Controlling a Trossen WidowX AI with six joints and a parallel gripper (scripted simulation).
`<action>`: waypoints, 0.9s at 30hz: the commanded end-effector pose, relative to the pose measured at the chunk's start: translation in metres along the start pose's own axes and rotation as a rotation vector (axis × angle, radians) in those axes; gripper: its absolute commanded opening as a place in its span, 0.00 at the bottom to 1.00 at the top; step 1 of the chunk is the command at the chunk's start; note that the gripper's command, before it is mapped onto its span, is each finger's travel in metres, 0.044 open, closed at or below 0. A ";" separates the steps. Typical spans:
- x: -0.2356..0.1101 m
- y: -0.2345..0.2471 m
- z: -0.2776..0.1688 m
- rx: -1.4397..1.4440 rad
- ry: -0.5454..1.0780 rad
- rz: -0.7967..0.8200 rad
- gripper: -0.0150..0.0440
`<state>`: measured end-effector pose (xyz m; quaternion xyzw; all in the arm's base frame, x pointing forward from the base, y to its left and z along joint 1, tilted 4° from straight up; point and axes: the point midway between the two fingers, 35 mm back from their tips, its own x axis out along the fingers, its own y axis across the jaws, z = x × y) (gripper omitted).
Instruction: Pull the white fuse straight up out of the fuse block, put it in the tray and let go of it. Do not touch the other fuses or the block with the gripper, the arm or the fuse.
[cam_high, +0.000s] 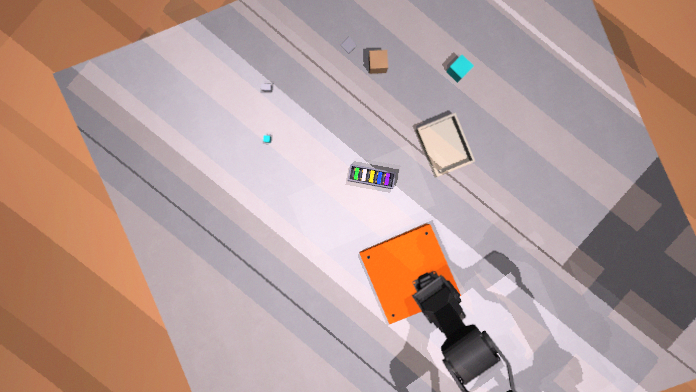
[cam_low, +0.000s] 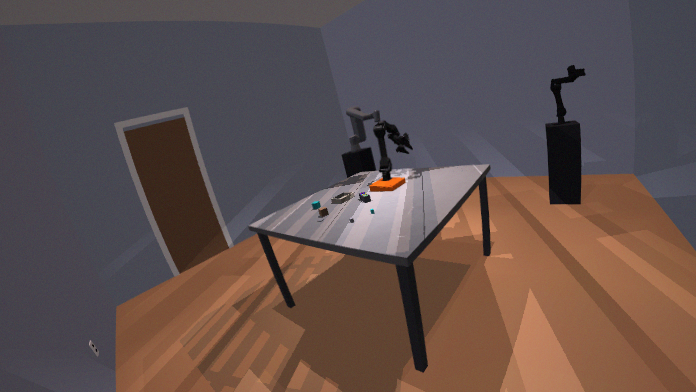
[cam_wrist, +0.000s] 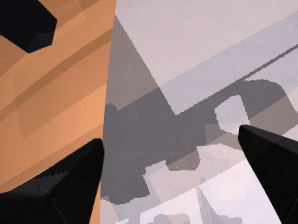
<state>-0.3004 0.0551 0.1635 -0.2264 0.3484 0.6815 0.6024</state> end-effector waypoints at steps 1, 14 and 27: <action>-0.002 0.001 -0.002 -0.009 0.004 0.005 0.89; -0.125 -0.032 -0.155 -0.661 0.261 0.392 0.38; -0.227 -0.179 -0.253 -1.462 0.403 0.744 0.38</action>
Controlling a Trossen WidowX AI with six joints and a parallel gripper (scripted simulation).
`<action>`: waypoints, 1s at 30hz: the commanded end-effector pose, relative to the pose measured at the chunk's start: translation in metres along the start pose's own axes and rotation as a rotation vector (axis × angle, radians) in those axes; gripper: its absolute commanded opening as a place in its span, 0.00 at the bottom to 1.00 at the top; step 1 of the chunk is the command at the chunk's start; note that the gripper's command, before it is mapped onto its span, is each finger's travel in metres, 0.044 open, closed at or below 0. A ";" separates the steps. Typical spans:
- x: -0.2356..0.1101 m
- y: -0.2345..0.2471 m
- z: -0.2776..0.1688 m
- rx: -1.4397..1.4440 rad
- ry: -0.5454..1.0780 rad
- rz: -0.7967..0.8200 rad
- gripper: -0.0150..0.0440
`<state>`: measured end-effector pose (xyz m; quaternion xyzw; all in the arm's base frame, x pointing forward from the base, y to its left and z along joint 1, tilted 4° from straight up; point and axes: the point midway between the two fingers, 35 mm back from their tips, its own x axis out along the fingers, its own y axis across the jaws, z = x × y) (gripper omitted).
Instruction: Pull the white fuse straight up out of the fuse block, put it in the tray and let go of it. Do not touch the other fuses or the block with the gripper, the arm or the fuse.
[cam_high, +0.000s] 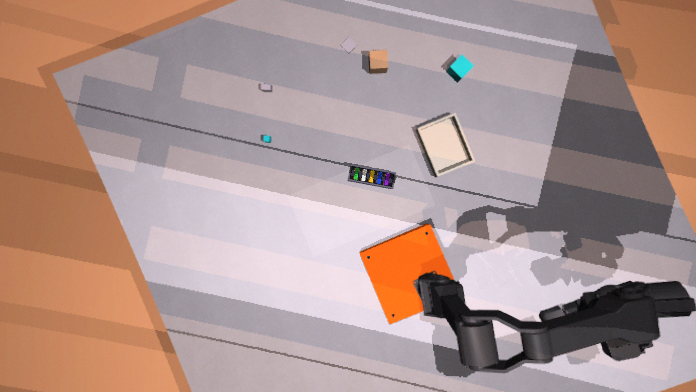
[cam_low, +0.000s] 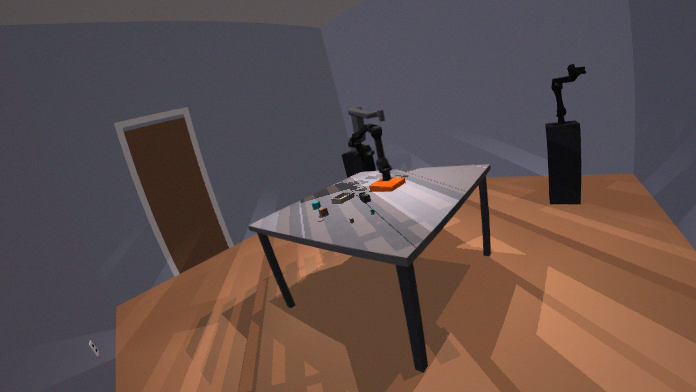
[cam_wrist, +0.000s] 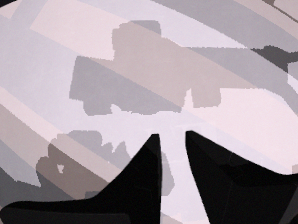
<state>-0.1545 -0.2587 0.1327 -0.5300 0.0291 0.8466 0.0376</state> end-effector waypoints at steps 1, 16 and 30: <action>-0.019 0.021 -0.055 -0.234 0.052 0.080 0.38; -0.104 -0.017 -0.281 -1.187 0.198 0.370 0.38; -0.152 -0.209 -0.410 -2.096 0.271 0.561 0.38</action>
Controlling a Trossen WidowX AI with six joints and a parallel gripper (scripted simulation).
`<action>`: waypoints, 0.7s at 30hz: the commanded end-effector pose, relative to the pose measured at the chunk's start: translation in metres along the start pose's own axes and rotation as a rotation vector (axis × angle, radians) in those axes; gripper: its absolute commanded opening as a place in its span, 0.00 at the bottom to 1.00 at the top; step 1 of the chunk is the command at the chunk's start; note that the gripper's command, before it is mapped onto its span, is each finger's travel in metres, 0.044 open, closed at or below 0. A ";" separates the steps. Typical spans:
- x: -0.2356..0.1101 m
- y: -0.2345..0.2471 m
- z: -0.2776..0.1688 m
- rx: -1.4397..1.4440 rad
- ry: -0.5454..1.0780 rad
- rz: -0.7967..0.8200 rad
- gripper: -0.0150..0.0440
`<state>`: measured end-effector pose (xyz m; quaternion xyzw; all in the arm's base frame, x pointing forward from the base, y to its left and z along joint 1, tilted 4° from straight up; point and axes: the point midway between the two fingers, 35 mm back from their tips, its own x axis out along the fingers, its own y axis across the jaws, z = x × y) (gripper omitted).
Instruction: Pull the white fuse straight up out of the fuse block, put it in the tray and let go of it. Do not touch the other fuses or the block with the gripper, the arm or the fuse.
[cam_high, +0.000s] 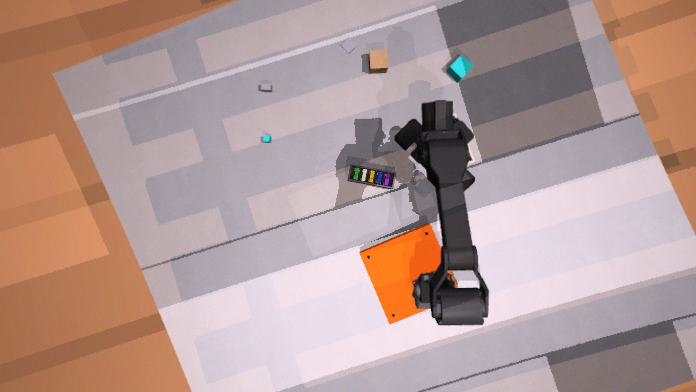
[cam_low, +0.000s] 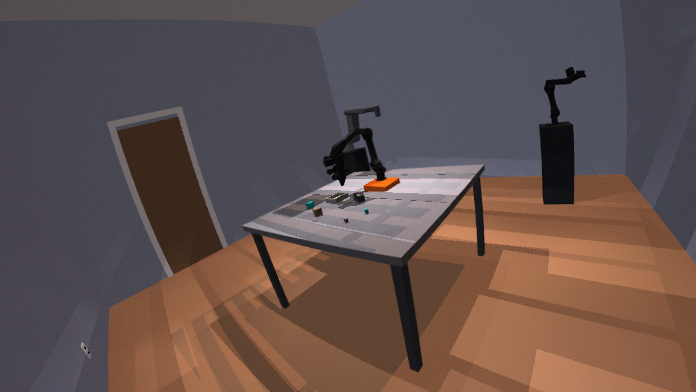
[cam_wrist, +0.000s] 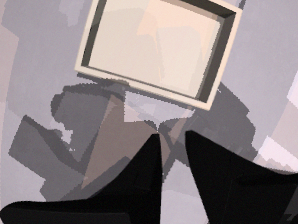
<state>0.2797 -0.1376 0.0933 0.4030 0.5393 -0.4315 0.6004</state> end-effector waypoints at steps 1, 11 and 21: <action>0.002 0.042 -0.052 -0.248 0.051 0.038 0.38; -0.001 0.083 -0.134 -0.603 0.118 0.090 0.38; 0.006 0.084 -0.134 -0.603 0.118 0.090 0.38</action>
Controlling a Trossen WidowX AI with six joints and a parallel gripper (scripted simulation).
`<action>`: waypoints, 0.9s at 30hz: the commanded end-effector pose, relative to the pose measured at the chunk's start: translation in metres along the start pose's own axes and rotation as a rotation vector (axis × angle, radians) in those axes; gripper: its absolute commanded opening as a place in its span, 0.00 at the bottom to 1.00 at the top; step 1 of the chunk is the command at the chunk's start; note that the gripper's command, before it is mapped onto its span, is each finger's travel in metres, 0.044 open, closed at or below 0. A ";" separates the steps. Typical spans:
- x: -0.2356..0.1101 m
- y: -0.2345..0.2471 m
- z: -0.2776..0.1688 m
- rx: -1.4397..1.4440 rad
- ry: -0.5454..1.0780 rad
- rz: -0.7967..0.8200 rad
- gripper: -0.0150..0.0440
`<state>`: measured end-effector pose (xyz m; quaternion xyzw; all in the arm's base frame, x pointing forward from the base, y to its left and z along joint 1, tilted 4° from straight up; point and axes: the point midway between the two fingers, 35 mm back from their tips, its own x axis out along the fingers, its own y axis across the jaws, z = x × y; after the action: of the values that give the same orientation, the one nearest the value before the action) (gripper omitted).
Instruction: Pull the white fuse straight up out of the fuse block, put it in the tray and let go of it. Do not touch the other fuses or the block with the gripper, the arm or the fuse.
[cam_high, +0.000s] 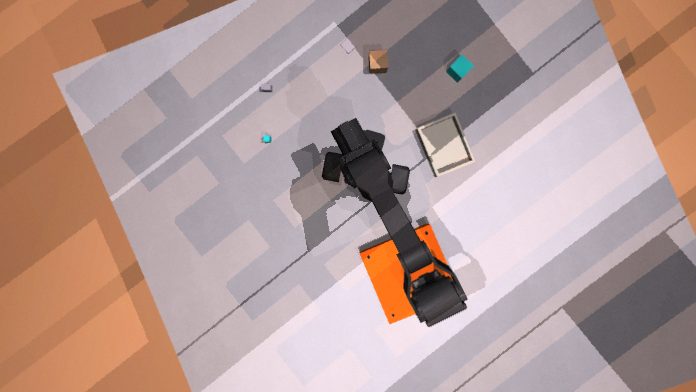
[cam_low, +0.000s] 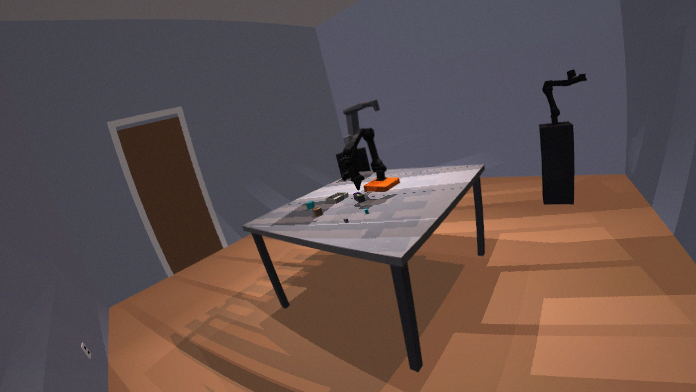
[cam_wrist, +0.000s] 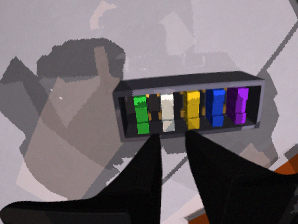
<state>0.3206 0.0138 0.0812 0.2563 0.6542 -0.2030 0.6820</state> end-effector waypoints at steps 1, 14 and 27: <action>0.006 0.000 -0.001 -0.005 0.010 -0.003 0.38; 0.019 0.000 0.000 -0.005 0.010 -0.003 0.38; 0.029 -0.001 0.001 -0.005 0.010 -0.003 0.38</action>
<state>0.3241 0.0135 0.0565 0.2556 0.6541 -0.2019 0.6827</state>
